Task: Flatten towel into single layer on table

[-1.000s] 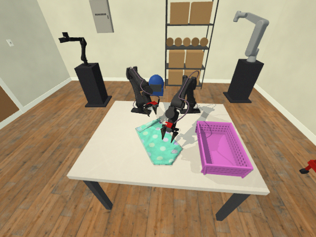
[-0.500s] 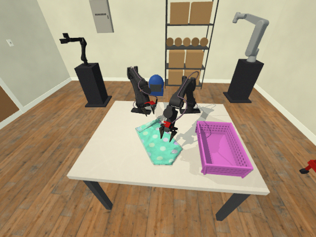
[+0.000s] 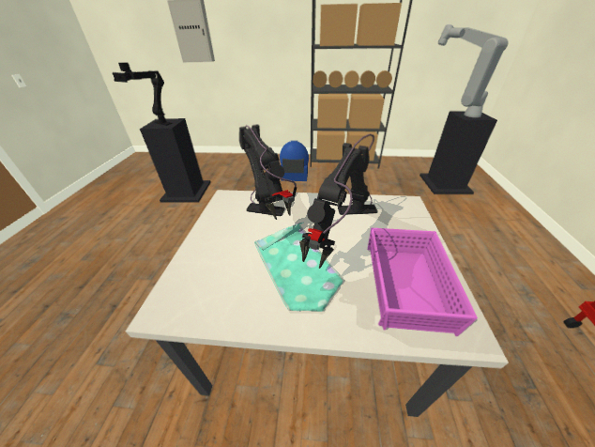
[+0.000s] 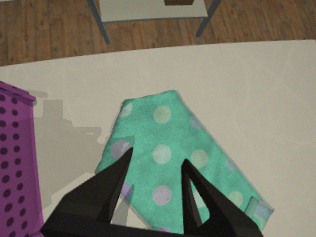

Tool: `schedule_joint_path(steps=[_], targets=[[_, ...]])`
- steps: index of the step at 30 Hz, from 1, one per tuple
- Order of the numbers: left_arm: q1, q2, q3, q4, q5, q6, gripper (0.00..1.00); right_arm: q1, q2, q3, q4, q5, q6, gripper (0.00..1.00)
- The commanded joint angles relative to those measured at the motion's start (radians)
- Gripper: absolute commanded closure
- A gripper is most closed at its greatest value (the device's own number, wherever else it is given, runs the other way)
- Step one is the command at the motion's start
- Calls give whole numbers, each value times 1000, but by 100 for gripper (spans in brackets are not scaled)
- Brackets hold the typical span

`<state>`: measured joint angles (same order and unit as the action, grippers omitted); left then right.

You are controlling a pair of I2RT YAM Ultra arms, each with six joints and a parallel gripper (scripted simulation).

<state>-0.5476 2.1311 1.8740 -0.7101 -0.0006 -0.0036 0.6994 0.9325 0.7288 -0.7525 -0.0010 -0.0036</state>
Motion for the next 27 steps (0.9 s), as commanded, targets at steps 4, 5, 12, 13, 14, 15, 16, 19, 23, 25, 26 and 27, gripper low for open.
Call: schedule_joint_path(steps=[4,5,12,13,14,15,16,19,23,25,26,27], targets=[[-3,-18,36,-14,-3,6,36,0,-4,11,-9,-3,-2,36],[-3,-18,36,-14,-3,6,36,0,-4,11,-9,-3,-2,36],[-3,-18,36,-14,-3,6,36,0,-4,11,-9,-3,-2,36],[-3,-18,36,-14,-3,6,36,0,-4,11,-9,-3,-2,36],[-3,-18,36,-14,-3,6,36,0,-4,11,-9,-3,-2,36],[-3,-18,36,-14,-3,6,36,0,-4,11,-9,-3,-2,36],[-3,-18,36,-14,-3,6,36,0,-4,11,-9,-3,-2,36],[-3,-18,36,-14,-3,6,36,0,-4,11,-9,-3,-2,36],[-3,-18,36,-14,-3,6,36,0,-4,11,-9,-3,-2,36],[-3,-18,36,-14,-3,6,36,0,-4,11,-9,-3,-2,36],[-3,-18,36,-14,-3,6,36,0,-4,11,-9,-3,-2,36],[15,-34,-26,-12,-16,-29,66,45,33,34,-32,22,18,66]])
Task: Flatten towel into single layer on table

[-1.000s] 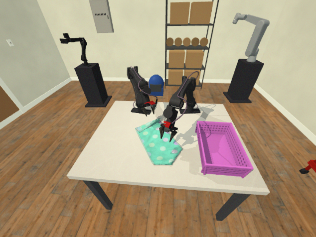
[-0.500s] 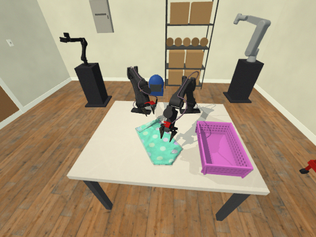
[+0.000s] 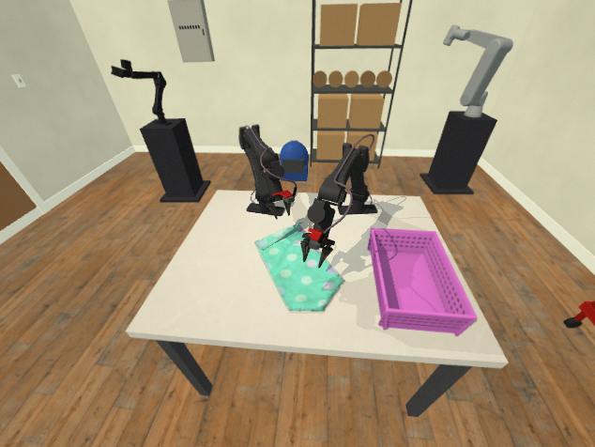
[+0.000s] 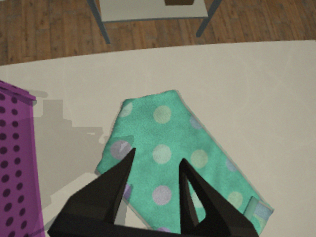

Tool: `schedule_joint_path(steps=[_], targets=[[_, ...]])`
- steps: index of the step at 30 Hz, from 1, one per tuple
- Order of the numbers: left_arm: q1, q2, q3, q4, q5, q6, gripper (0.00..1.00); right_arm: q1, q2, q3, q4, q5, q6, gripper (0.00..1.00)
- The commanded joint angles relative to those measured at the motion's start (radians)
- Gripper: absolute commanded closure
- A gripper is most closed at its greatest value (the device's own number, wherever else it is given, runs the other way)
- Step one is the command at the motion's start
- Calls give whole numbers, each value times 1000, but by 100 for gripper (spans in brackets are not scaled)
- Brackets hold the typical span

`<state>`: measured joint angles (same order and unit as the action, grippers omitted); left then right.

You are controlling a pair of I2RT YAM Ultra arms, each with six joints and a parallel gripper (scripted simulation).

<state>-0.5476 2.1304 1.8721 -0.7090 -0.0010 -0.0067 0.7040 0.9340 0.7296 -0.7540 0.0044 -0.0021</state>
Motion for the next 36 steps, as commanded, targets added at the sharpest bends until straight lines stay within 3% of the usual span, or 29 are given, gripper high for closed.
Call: schedule_joint_path(steps=[1,10,17,19,34,36], targets=[[15,-33,-25,-13,-15,-26,66,40,31,33,-31,17,17,66],[73,-72,-188,16,-48,-207,66,297,244,74,-100,96,133,66],[139,-77,-298,12,-60,-354,66,469,495,149,-133,69,223,66],[139,-77,-298,12,-60,-354,66,469,495,149,-133,69,223,66],[137,132,67,-359,-65,-795,66,460,482,160,-131,81,228,66],[137,132,67,-359,-65,-795,66,460,482,160,-131,81,228,66]])
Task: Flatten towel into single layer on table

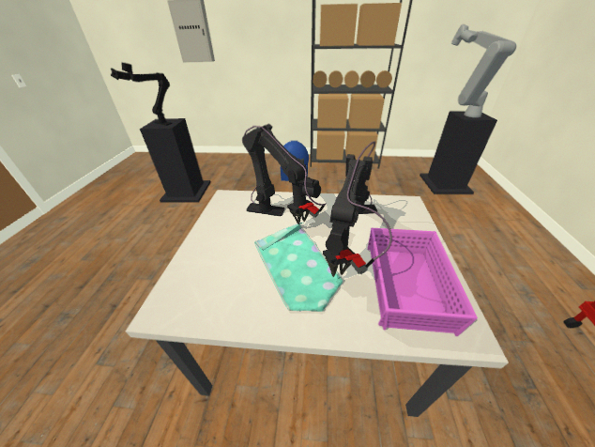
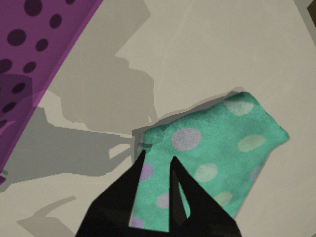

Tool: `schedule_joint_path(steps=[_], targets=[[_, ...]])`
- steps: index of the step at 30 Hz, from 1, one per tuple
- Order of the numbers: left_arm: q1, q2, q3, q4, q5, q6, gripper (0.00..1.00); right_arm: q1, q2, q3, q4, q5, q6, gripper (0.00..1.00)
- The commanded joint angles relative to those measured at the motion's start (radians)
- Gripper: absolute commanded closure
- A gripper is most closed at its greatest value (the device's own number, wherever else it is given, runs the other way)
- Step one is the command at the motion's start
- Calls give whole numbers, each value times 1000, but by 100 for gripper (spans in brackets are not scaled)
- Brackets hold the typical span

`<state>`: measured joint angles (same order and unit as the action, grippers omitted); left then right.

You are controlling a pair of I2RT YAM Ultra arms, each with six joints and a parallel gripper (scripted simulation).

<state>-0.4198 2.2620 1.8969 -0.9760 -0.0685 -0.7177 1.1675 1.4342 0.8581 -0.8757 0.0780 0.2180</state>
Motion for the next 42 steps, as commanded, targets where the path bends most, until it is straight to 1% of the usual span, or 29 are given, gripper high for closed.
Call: schedule_joint_path(steps=[1,5,7,20,21,23,24,26,27,28,29,30,34,35,36,37,38,42], targets=[[7,23,85,-130,5,-91,66,-4,-18,31,-10,7,7,66],[6,43,119,-160,4,-94,66,-4,-18,31,-10,7,7,66],[6,17,125,-165,4,-94,66,-4,-18,31,-10,7,7,66],[6,15,132,-172,3,-92,66,-4,-18,31,-10,7,7,66],[-7,11,73,-136,2,-98,66,-22,-25,-24,24,2,-16,66],[-7,11,72,-144,2,-98,66,-22,-24,-24,24,3,-16,66],[-7,15,48,-107,2,-97,66,-22,17,-47,53,2,-16,66],[-7,15,47,-106,2,-96,66,-14,19,-48,55,2,-17,66],[-3,61,26,-76,2,-92,66,8,35,-71,94,7,8,66],[-3,62,27,-76,2,-92,66,8,37,-71,96,5,8,66],[-3,61,60,-74,2,-92,66,8,40,-71,99,4,9,66],[8,74,-8,-31,3,-84,66,17,65,-100,150,8,17,66],[9,76,-7,-28,3,-84,66,17,72,-100,159,7,18,66],[11,56,5,-8,2,-82,66,4,88,-114,188,7,19,66],[9,84,7,-6,1,-82,66,3,89,-114,190,7,18,66],[8,86,6,-5,1,-82,66,3,90,-114,191,8,18,66],[5,66,-26,2,1,-84,66,-10,67,-128,205,5,-4,66],[-6,49,-32,5,0,-92,66,-13,69,-134,211,3,-7,66]])
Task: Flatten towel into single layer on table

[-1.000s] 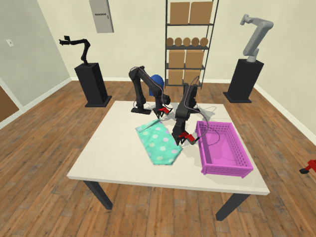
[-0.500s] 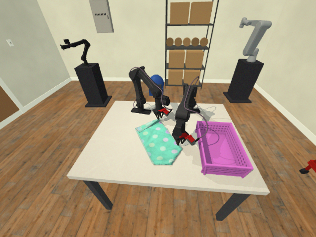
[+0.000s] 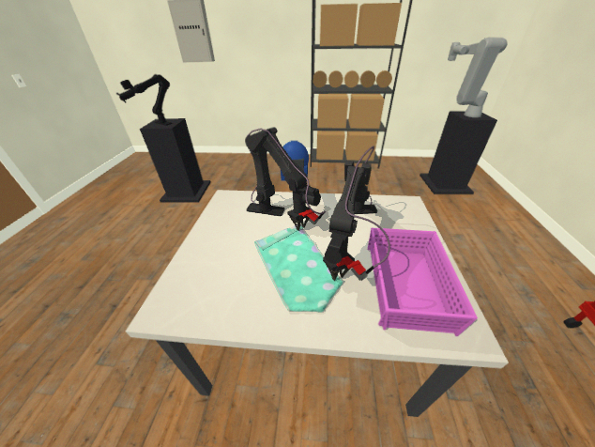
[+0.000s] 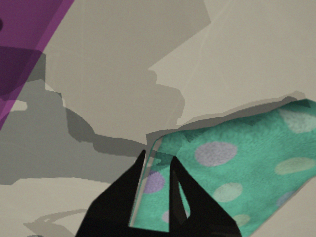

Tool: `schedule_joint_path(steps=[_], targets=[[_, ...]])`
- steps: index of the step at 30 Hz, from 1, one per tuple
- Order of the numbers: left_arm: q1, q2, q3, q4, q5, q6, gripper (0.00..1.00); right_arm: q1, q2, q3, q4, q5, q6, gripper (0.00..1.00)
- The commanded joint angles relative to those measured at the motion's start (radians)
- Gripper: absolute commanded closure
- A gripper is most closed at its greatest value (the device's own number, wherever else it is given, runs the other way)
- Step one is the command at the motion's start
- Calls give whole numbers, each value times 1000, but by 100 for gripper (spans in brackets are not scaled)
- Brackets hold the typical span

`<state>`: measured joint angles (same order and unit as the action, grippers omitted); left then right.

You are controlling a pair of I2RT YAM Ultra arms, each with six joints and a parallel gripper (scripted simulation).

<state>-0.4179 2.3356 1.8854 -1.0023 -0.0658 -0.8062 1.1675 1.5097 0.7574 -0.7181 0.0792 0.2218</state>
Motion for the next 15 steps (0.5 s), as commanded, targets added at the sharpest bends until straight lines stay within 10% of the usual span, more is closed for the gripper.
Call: schedule_joint_path(steps=[1,15], targets=[[-8,-16,-21,32,-2,-4,66,-13,-5,-33,54,2,-11,66],[-10,-2,-35,43,-3,-5,66,-19,15,-51,72,4,-16,66]])
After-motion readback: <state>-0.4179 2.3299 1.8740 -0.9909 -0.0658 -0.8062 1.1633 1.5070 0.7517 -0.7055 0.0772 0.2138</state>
